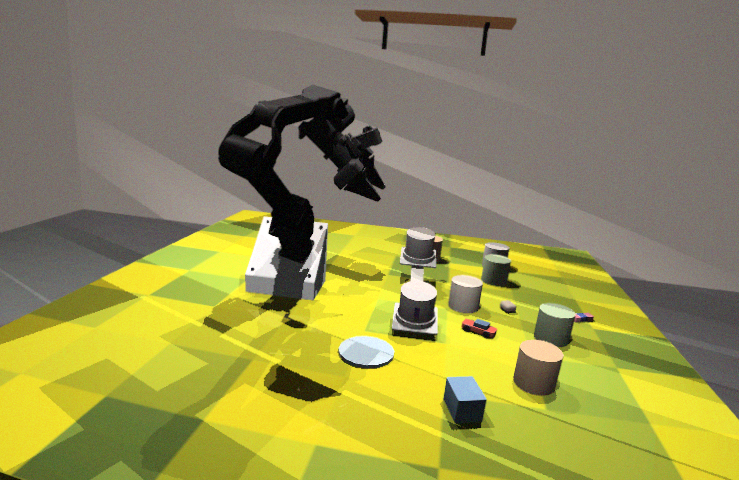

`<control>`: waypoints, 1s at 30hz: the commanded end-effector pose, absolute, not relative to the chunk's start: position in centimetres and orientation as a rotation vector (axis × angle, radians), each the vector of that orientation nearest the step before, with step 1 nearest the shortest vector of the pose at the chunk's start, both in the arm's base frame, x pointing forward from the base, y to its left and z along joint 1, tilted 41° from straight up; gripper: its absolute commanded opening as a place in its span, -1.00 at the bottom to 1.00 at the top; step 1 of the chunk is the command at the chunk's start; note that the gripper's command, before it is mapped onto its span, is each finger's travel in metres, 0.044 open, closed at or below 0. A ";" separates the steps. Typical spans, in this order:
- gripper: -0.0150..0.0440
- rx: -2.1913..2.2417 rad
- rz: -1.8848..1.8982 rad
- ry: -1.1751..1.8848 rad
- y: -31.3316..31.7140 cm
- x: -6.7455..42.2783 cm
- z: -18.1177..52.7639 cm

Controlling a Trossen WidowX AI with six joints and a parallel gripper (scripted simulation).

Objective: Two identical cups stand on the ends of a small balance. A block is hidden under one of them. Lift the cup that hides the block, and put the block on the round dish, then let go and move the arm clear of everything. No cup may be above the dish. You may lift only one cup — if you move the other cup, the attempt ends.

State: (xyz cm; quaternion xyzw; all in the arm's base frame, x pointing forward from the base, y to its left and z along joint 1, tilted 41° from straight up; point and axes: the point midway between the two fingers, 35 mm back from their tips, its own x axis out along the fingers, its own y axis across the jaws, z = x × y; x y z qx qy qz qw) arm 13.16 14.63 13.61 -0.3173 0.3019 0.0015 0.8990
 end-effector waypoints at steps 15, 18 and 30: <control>1.00 -0.601 -0.184 0.732 13.5 15.7 13.3; 1.00 -0.523 -0.253 0.759 13.1 16.6 13.4; 1.00 -0.207 -0.539 0.825 11.1 20.8 13.7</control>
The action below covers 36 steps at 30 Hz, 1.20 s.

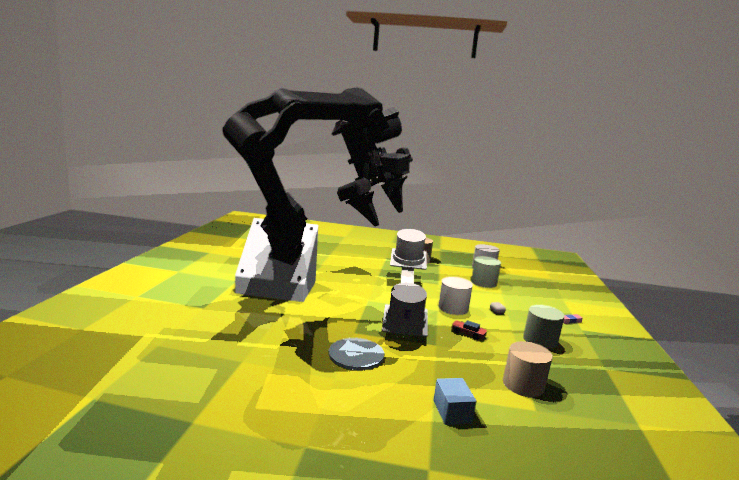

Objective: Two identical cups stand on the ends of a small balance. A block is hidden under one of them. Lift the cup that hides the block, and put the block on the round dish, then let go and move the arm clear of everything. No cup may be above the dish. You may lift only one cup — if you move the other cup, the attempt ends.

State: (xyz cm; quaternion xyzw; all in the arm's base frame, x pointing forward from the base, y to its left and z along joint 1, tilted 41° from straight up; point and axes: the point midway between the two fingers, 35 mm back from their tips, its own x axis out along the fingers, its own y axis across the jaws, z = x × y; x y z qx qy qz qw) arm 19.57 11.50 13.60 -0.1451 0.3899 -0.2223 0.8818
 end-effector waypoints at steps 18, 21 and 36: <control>1.00 0.278 -0.969 0.804 5.4 26.8 14.2; 1.00 0.352 -1.034 0.788 4.2 27.7 14.2; 1.00 0.564 -1.218 0.721 0.4 29.8 14.4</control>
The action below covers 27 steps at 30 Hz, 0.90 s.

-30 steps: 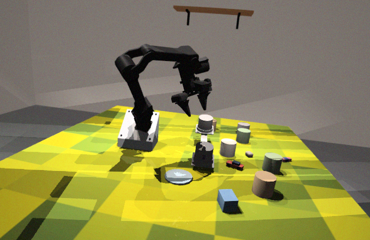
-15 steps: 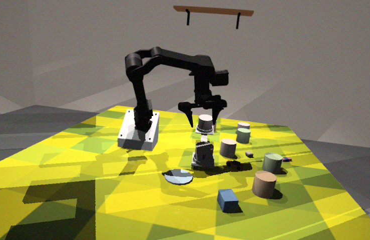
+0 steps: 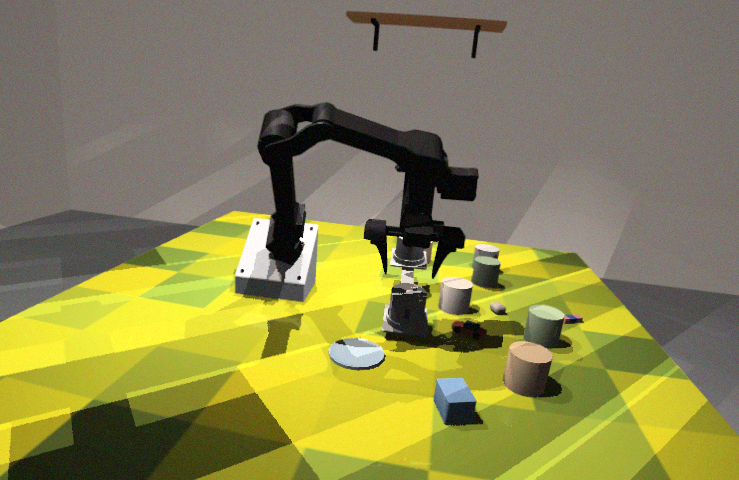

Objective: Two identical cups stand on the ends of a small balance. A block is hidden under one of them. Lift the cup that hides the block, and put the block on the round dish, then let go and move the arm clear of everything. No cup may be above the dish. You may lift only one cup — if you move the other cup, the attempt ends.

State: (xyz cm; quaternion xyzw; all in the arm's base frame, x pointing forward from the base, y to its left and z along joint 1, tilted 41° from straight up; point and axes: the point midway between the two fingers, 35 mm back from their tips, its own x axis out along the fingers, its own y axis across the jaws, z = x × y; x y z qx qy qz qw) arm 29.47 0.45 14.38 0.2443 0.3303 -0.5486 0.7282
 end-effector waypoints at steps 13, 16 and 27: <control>1.00 0.564 -1.218 0.721 -0.9 30.2 12.9; 1.00 0.564 -1.218 0.721 -1.2 30.4 12.5; 1.00 0.564 -1.217 0.721 -2.3 30.7 11.1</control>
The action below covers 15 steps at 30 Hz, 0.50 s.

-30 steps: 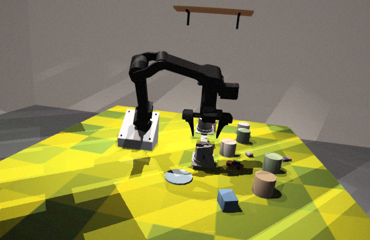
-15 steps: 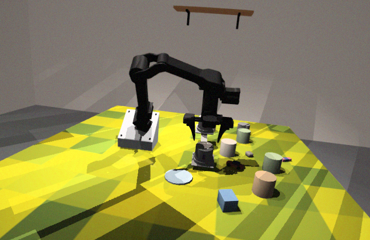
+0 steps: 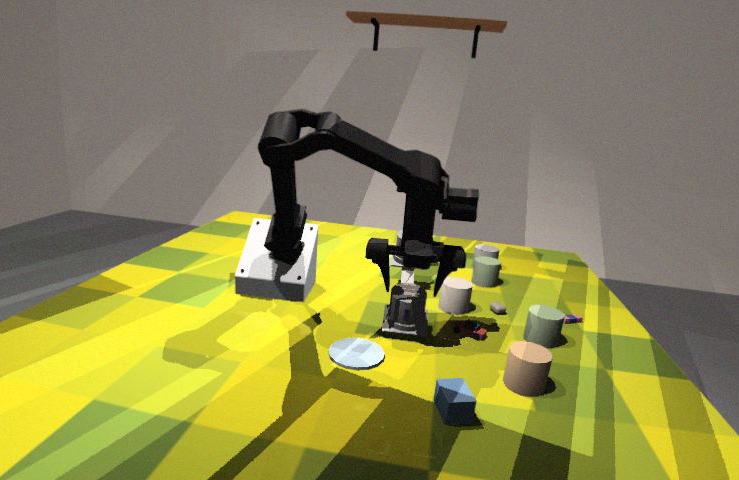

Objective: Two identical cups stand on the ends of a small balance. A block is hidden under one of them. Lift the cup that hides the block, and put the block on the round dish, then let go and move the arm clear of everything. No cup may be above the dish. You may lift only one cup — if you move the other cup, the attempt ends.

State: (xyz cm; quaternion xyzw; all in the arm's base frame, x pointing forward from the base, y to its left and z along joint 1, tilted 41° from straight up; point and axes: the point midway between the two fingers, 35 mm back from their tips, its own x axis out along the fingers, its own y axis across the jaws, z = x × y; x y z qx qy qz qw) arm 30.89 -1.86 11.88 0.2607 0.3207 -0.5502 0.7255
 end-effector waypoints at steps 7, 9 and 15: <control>1.00 0.564 -1.218 0.720 -3.0 30.9 10.3; 1.00 0.564 -1.218 0.720 -3.2 31.0 10.1; 1.00 0.563 -1.218 0.719 -3.9 31.1 9.4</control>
